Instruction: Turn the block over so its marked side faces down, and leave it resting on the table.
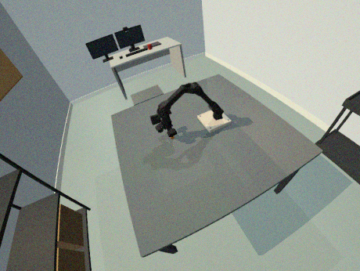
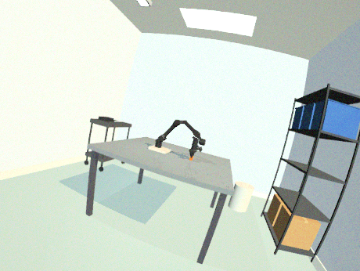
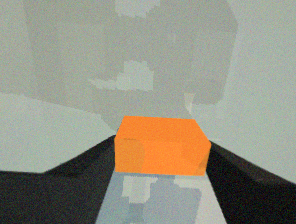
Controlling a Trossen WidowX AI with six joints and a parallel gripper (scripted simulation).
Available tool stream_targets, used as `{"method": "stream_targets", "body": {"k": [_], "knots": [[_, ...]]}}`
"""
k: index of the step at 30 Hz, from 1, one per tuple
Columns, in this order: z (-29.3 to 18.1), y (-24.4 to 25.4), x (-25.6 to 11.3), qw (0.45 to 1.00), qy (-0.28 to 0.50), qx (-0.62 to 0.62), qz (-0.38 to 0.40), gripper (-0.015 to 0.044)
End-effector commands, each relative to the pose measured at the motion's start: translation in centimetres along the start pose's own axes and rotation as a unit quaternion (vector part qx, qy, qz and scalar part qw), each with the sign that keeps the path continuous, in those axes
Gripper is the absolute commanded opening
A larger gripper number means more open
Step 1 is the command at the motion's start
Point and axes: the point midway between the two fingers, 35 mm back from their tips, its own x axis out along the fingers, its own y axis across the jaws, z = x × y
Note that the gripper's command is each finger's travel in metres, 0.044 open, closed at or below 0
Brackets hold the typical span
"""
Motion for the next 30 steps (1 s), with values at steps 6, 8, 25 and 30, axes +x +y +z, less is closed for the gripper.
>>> {"method": "stream_targets", "body": {"k": [6,8,25,30], "knots": [[-0.1,0.0,-2.8,1.000,0.002,0.001,-0.002,0.0000],[-0.1,0.0,-2.8,1.000,0.002,0.001,-0.002,0.0000],[0.5,-0.1,-1.7,0.995,-0.104,0.003,-0.001,0.0000],[0.5,-0.1,-1.5,0.990,-0.138,0.003,-0.001,0.0000]]}}
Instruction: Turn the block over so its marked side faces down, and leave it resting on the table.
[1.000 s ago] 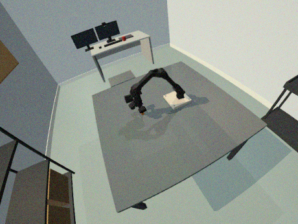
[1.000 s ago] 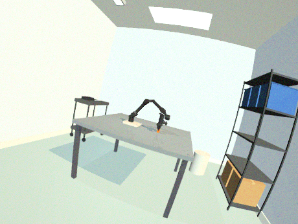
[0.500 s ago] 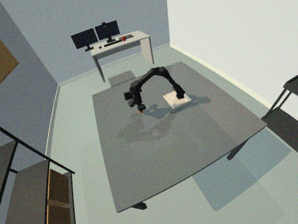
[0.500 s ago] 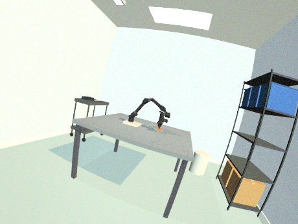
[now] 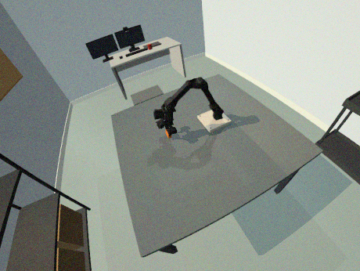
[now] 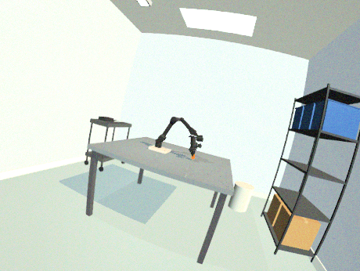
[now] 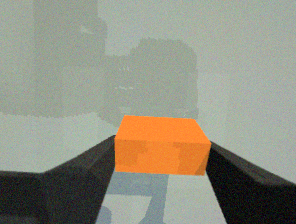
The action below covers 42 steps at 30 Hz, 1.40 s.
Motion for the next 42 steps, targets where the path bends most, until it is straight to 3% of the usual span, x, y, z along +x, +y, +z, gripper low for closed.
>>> {"method": "stream_targets", "body": {"k": [1,25,42], "knots": [[-0.2,0.1,0.2,1.000,-0.025,0.000,0.003,0.0000],[-1.4,0.1,0.1,0.985,-0.172,-0.002,0.002,0.0000],[-0.4,0.0,3.7,0.957,-0.290,0.002,0.004,0.0000]]}}
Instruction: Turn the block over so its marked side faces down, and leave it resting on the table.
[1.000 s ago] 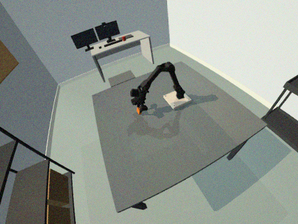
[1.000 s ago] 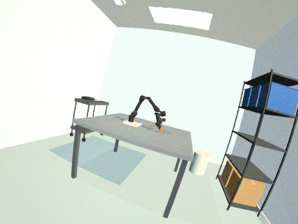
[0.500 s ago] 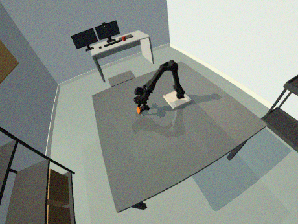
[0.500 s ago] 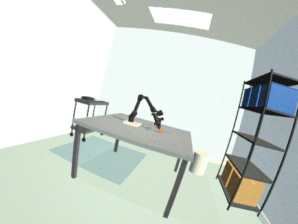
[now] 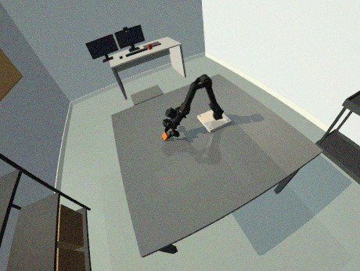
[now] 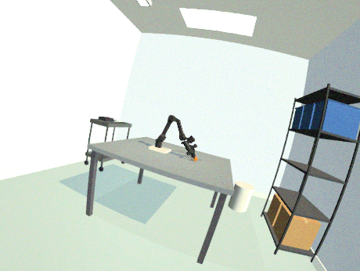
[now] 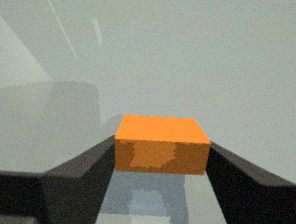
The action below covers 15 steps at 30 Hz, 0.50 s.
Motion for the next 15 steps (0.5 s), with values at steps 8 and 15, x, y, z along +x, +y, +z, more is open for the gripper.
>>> {"method": "stream_targets", "body": {"k": [8,15], "knots": [[-1.6,0.1,0.9,0.997,-0.072,0.003,0.003,0.0000],[-2.2,0.1,0.6,0.992,-0.123,0.002,0.003,0.0000]]}}
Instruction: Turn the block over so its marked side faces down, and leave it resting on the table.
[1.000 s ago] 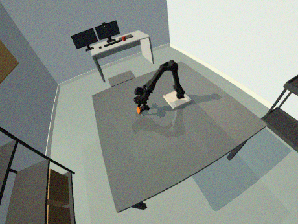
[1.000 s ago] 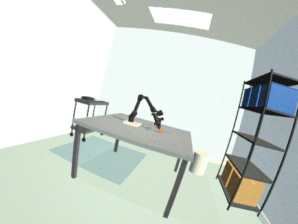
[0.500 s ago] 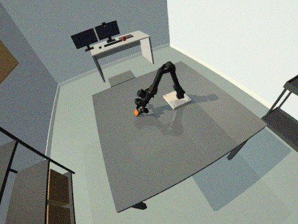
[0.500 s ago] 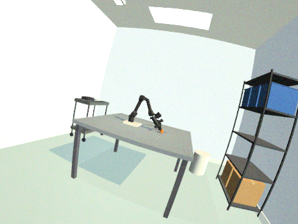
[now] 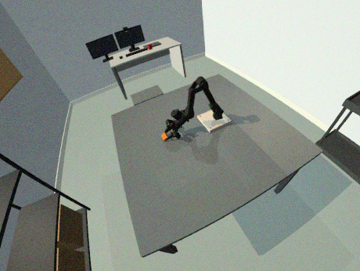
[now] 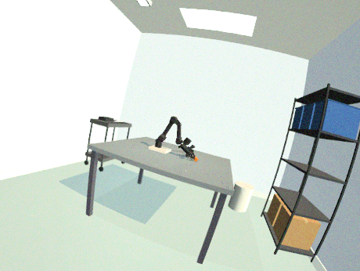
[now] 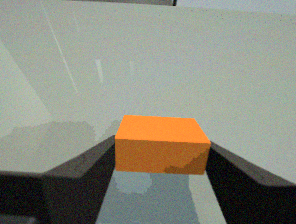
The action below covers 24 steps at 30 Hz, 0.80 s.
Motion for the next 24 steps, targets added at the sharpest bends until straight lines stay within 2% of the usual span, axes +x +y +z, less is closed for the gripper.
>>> {"method": "stream_targets", "body": {"k": [1,9,24], "knots": [[-1.3,0.2,-0.5,1.000,-0.014,0.002,0.003,0.0000],[-1.6,0.3,-1.7,0.998,-0.067,0.001,0.003,0.0000],[-1.3,0.3,-1.9,0.997,-0.078,0.001,0.003,0.0000]]}}
